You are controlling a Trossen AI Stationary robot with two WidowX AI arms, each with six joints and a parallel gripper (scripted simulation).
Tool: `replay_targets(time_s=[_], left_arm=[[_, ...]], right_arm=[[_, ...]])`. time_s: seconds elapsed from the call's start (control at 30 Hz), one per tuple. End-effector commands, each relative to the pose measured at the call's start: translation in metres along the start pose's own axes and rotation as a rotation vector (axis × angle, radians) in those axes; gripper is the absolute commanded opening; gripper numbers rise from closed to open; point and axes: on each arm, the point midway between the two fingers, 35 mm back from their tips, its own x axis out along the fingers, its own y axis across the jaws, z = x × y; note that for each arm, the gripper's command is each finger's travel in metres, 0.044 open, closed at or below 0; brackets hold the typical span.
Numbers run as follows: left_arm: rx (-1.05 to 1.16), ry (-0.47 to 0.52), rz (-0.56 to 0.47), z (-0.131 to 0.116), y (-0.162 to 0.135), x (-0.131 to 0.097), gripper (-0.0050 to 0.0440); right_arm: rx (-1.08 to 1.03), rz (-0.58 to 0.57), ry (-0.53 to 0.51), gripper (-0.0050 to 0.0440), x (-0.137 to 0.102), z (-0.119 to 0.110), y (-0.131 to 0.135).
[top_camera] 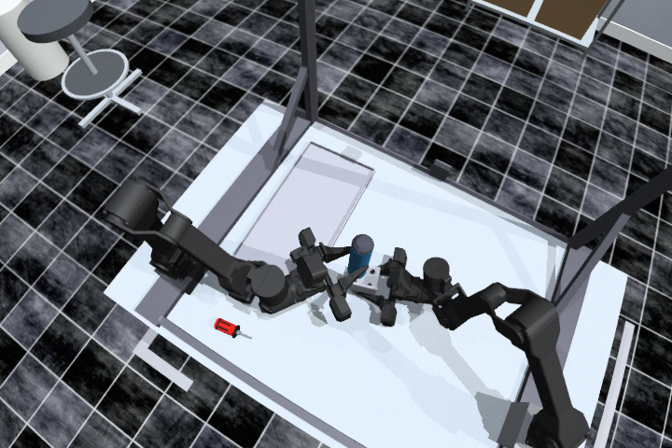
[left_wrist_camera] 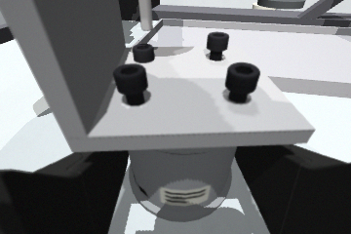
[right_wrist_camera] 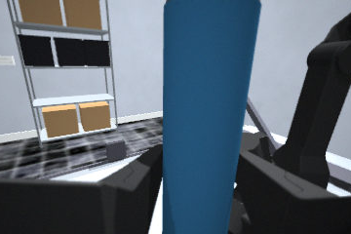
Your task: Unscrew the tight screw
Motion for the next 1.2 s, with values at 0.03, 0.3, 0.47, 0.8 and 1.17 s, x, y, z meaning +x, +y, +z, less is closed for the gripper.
replay_targets(time_s=[0.03,0.3,0.47,0.8,1.17], left_arm=[[-0.021,-0.026,-0.003,0.014,-0.003,0.001,0.0241],[-0.021,-0.026,-0.003,0.014,-0.003,0.001,0.0241],[-0.021,-0.026,-0.003,0.014,-0.003,0.001,0.0241],[-0.021,-0.026,-0.003,0.014,-0.003,0.001,0.0241],[-0.021,-0.026,-0.003,0.014,-0.003,0.001,0.0241]], right_arm=[[-0.036,-0.010,-0.035,0.0165,-0.002,0.012,-0.003],[-0.035,-0.009,-0.033,0.0165,0.001,0.004,0.000],[-0.034,-0.007,-0.032,0.0165,0.001,-0.003,0.001],[-0.036,-0.007,-0.033,0.0165,0.001,-0.009,0.000],[-0.052,-0.012,-0.004,0.0165,-0.001,0.001,-0.006]])
